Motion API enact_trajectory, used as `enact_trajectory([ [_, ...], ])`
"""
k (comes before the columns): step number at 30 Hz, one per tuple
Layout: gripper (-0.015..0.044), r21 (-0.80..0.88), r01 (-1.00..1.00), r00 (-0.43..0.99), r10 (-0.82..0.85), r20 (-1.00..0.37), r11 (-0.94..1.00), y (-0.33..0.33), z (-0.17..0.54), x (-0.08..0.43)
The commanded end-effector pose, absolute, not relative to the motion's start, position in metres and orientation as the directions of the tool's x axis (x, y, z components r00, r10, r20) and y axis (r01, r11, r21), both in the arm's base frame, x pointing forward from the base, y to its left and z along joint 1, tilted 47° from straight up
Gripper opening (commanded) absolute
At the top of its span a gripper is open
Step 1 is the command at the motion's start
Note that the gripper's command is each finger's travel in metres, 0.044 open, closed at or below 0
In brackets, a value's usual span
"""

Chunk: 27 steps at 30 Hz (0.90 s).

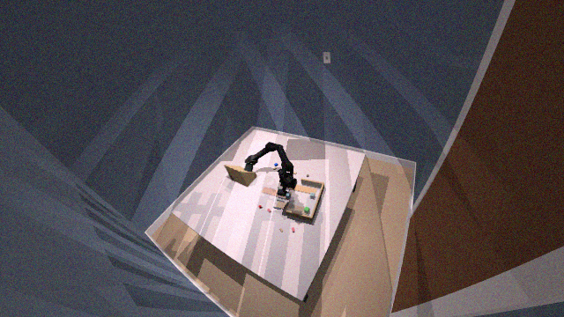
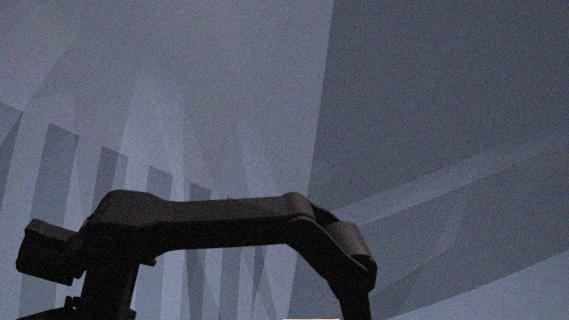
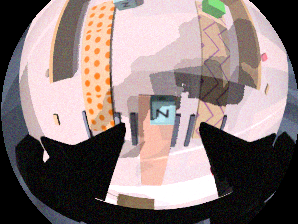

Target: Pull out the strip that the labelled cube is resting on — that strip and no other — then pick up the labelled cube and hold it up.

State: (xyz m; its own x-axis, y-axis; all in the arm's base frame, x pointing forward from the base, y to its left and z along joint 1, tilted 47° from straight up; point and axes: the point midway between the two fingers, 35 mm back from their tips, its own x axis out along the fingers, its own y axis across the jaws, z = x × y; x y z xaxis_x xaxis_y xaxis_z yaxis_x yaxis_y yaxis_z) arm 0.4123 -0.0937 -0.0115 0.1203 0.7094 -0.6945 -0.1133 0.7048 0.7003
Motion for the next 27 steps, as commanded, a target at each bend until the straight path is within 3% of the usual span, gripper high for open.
enact_trajectory([
  [1,0.0282,0.703,-0.107,0.122,0.711,-0.693,0.703,-0.091,-0.015,0.415],
  [3,0.025,0.703,-0.107,0.122,0.711,-0.693,0.703,-0.088,-0.017,0.416],
  [27,0.025,0.704,-0.107,0.122,0.712,-0.691,0.702,-0.06,-0.044,0.42],
])
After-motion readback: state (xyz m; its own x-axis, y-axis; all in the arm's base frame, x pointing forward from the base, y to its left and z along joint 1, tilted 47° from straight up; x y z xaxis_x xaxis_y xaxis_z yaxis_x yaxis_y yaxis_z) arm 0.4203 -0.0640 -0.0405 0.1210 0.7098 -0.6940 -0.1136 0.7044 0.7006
